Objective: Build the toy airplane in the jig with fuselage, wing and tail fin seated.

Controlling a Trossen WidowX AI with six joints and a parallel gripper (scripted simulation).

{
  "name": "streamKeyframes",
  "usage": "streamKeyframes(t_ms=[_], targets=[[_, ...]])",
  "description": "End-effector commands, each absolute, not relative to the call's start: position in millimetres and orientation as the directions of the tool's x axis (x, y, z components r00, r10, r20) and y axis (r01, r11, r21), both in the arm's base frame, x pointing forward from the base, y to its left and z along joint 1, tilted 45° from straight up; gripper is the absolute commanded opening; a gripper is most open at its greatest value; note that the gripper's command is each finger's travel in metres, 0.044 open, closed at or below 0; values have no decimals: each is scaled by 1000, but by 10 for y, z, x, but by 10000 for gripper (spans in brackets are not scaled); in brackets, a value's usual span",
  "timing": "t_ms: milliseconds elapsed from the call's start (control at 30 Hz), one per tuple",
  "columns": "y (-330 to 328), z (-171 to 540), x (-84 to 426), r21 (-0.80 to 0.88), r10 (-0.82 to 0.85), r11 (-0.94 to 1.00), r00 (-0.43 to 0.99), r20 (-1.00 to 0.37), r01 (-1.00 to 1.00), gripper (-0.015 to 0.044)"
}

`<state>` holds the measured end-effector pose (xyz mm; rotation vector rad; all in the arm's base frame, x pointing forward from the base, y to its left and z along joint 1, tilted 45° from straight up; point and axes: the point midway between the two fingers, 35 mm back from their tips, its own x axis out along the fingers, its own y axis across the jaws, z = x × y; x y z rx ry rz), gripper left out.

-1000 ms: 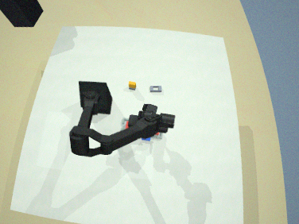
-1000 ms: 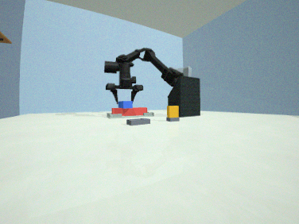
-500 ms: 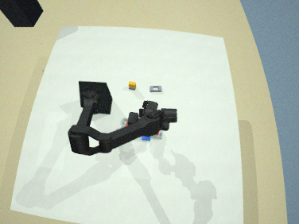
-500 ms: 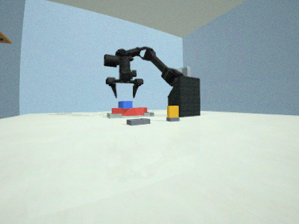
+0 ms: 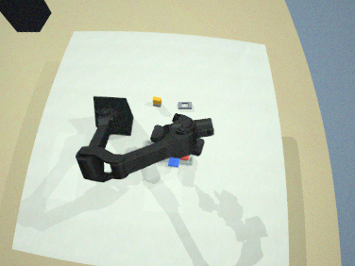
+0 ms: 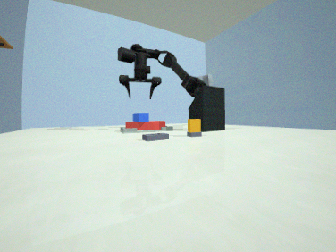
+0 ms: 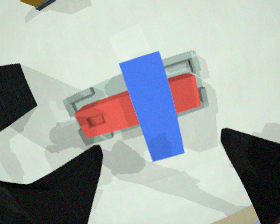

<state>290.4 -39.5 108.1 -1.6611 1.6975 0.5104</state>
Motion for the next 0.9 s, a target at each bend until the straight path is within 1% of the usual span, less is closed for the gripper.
streamKeyframes(t_ms=[0, 100, 200, 333, 400, 867], targets=[[-387, 1087, 2910, -431, -699, 361, 66, -712, -827, 440], [-395, 1080, 2912, -577, -699, 529, 66, -712, -623, 440], [-401, 1073, 2914, -664, -699, 639, 66, -712, -389, 440], [-410, 1064, 2917, -702, -699, 711, 66, -712, -38, 440], [-412, 1061, 2917, -696, -699, 715, 66, -712, 65, 440], [-413, 1061, 2917, -694, -699, 715, 66, -712, 85, 440]])
